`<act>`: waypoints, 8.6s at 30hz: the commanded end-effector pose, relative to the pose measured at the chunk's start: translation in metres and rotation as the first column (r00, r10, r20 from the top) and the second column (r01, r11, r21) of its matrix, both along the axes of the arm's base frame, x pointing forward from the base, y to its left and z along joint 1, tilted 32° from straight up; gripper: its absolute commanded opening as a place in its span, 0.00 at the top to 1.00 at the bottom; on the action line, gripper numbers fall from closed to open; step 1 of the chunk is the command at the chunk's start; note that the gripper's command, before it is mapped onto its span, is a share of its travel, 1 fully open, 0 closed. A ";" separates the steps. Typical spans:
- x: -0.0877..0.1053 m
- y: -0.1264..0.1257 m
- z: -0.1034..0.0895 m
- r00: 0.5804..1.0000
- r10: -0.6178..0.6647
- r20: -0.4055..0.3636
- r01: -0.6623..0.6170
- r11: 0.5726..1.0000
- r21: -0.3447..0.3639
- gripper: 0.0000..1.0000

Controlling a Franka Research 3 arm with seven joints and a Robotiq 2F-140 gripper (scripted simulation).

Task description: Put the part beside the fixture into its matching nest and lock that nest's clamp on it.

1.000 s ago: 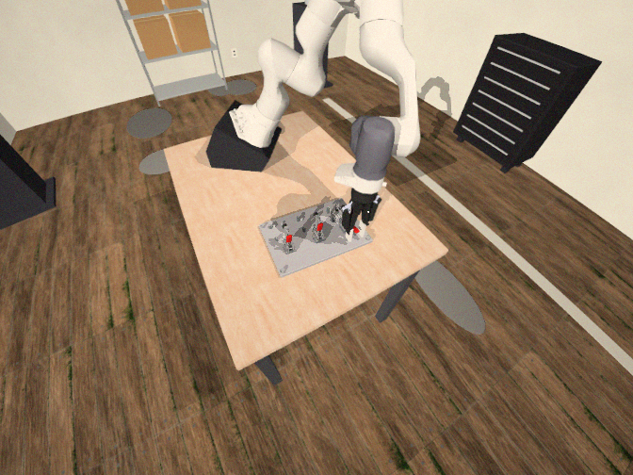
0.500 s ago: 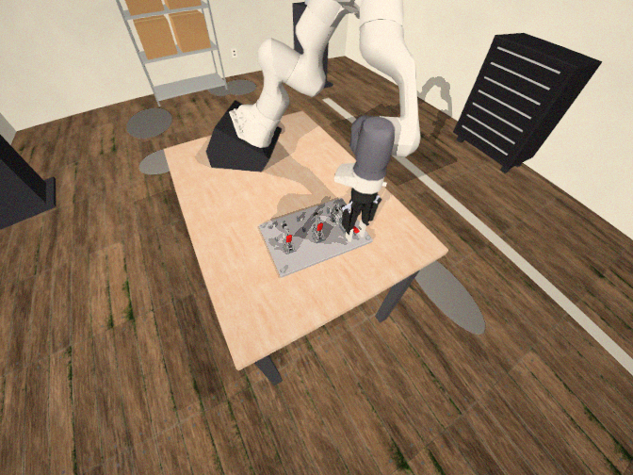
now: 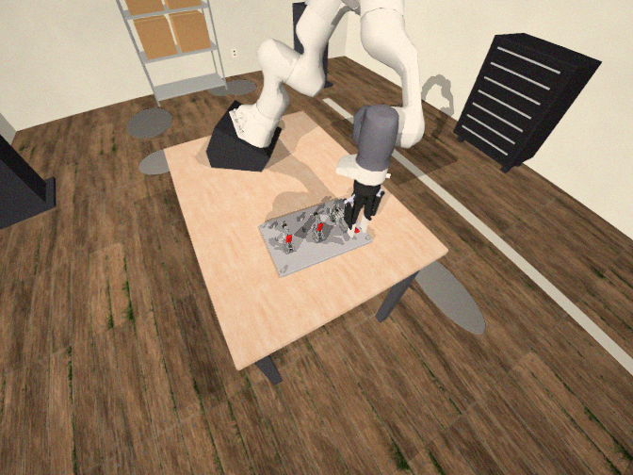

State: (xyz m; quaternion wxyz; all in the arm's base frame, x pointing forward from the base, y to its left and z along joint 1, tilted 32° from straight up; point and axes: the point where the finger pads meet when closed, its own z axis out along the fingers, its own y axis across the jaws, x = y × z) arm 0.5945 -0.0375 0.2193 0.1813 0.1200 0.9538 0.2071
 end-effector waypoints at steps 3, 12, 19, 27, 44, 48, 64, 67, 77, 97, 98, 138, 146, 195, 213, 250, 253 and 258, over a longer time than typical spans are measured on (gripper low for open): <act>-0.011 -0.006 0.015 1.000 0.003 -0.013 -0.002 1.000 0.009 0.72; -0.015 -0.009 0.024 1.000 0.003 -0.013 -0.002 1.000 0.009 0.72; -0.015 -0.009 0.024 1.000 0.003 -0.013 -0.002 1.000 0.009 0.72; -0.015 -0.009 0.024 1.000 0.003 -0.013 -0.002 1.000 0.009 1.00; -0.015 -0.009 0.024 1.000 0.003 -0.013 -0.002 1.000 0.009 1.00; -0.015 -0.009 0.024 1.000 0.003 -0.013 -0.002 1.000 0.009 1.00; -0.016 -0.009 0.024 1.000 0.003 -0.013 -0.002 1.000 0.009 1.00; -0.016 -0.010 0.024 1.000 0.003 -0.013 -0.002 1.000 0.009 1.00; -0.016 -0.010 0.023 1.000 0.003 -0.013 -0.002 1.000 0.009 1.00; -0.017 -0.011 0.025 1.000 0.003 -0.013 -0.002 1.000 0.009 1.00; -0.017 -0.011 0.025 1.000 0.003 -0.013 -0.002 1.000 0.009 1.00; -0.014 -0.009 0.016 1.000 0.003 -0.013 -0.002 1.000 0.009 1.00; -0.014 -0.008 0.014 1.000 0.003 -0.013 -0.002 1.000 0.009 1.00; -0.012 -0.004 0.012 1.000 0.003 -0.013 -0.002 1.000 0.009 1.00; -0.011 -0.004 0.011 1.000 0.003 -0.013 -0.002 1.000 0.009 1.00; -0.010 -0.002 0.007 1.000 0.003 -0.013 -0.002 1.000 0.009 1.00; -0.010 -0.002 0.007 1.000 0.003 -0.013 -0.002 1.000 0.009 1.00; -0.009 -0.002 0.007 1.000 0.003 -0.013 -0.002 1.000 0.009 1.00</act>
